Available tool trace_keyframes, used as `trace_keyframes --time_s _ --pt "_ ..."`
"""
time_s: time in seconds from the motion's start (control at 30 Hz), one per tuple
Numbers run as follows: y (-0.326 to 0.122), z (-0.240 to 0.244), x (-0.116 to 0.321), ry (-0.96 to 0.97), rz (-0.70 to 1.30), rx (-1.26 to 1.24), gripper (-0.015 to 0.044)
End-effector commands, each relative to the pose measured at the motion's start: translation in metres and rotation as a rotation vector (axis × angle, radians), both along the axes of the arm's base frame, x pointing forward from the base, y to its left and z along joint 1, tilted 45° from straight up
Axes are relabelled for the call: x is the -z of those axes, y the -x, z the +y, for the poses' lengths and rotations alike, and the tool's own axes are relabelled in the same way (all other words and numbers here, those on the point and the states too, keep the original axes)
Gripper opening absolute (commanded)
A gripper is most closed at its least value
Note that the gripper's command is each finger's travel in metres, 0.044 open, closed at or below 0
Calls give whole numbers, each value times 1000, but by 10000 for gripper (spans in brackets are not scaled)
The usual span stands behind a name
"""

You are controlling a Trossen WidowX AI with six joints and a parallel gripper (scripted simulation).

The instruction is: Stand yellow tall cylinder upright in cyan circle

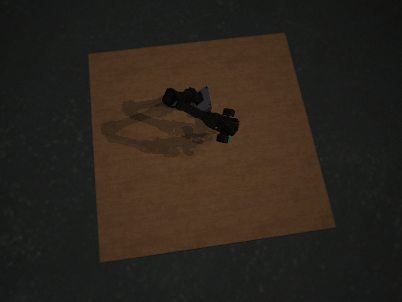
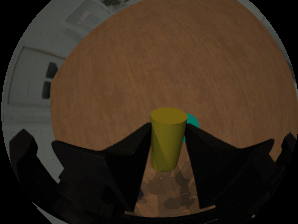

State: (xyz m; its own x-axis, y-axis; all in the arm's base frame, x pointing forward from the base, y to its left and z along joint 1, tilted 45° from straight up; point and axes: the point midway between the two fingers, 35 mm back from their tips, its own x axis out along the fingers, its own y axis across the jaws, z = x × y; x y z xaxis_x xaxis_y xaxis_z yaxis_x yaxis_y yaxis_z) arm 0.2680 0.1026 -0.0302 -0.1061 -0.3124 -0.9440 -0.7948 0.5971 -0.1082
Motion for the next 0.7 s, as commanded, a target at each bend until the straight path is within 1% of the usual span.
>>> trace_keyframes --time_s 0.0,0.67 --pt "2 -1 1 -30 -2 2 105" --pt "2 -3 4 -169 -52 -3 105"
